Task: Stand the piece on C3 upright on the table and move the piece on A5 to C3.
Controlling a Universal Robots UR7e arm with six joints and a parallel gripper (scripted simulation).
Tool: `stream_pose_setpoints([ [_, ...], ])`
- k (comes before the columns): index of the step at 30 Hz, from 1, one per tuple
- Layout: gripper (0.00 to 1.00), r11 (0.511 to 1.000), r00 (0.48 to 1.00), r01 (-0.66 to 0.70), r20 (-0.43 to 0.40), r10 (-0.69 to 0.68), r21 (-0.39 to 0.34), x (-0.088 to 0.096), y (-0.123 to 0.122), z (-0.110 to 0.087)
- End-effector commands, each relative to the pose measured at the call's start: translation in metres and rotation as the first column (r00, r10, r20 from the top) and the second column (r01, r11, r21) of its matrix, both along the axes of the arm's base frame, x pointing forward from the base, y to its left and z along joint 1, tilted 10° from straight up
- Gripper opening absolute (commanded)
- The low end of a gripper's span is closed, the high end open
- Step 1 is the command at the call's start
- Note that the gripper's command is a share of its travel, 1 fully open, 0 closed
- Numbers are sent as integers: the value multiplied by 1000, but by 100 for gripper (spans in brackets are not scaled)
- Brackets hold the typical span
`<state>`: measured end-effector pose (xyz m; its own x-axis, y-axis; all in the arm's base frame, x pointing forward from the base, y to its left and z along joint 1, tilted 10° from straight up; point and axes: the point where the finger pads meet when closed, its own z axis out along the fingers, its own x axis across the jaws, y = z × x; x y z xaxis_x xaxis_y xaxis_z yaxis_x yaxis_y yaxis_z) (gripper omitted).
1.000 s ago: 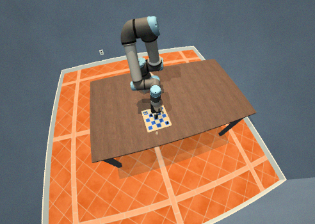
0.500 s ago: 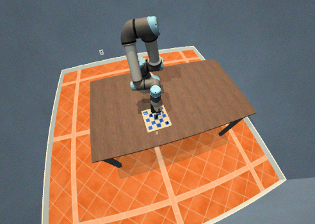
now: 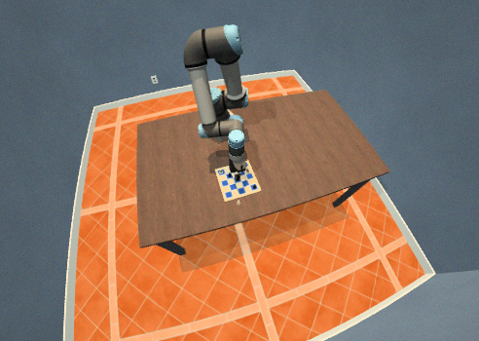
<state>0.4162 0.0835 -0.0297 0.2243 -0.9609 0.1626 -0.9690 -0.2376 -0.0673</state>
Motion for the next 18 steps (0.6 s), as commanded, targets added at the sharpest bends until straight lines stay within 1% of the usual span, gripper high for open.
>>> stream_pose_setpoints([
  [1,0,1000,1000,0,1,0,0,0,0,-1],
  [18,0,1000,1000,0,1,0,0,1,0,-3],
])
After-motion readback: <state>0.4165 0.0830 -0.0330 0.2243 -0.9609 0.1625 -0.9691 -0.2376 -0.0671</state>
